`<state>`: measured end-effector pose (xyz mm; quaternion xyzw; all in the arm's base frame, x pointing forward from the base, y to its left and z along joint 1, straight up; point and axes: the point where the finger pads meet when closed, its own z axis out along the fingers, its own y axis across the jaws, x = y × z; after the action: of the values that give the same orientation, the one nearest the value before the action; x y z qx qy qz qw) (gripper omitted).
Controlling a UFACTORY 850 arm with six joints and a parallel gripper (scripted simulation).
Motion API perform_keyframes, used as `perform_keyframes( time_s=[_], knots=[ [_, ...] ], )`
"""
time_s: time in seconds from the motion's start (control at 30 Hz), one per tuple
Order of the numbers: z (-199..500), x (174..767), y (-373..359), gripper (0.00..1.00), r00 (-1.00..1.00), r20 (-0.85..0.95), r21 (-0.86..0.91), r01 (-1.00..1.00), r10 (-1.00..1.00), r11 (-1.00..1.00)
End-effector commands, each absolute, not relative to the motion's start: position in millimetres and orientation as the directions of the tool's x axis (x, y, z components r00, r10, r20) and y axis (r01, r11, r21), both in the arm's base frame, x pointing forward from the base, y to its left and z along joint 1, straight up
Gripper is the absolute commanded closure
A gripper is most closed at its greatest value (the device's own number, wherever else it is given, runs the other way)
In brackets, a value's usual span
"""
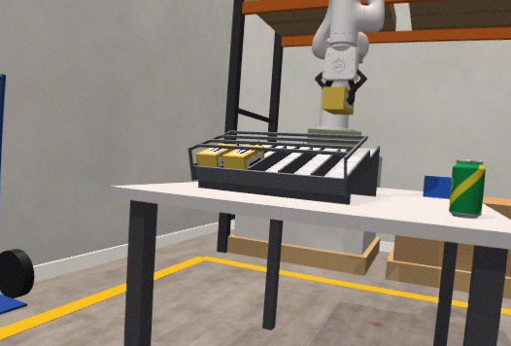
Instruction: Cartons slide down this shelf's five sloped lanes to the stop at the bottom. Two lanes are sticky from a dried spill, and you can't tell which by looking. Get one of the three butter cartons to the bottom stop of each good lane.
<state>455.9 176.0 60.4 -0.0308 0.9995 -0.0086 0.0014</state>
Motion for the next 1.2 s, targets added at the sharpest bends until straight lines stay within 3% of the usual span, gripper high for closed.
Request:
perform_keyframes(
  time_s=[0.0, 0.17, 1.17],
  knots=[
    [69, 443, 109, 1.00, -0.998, -0.009, -0.003, -0.065, -0.065, 0.998],
    [74, 434, 63, 1.00, -0.998, -0.009, -0.003, -0.065, -0.065, 0.998],
    [26, 434, 62, 1.00, -0.998, -0.008, -0.006, -0.065, -0.065, 0.998]
  ],
)
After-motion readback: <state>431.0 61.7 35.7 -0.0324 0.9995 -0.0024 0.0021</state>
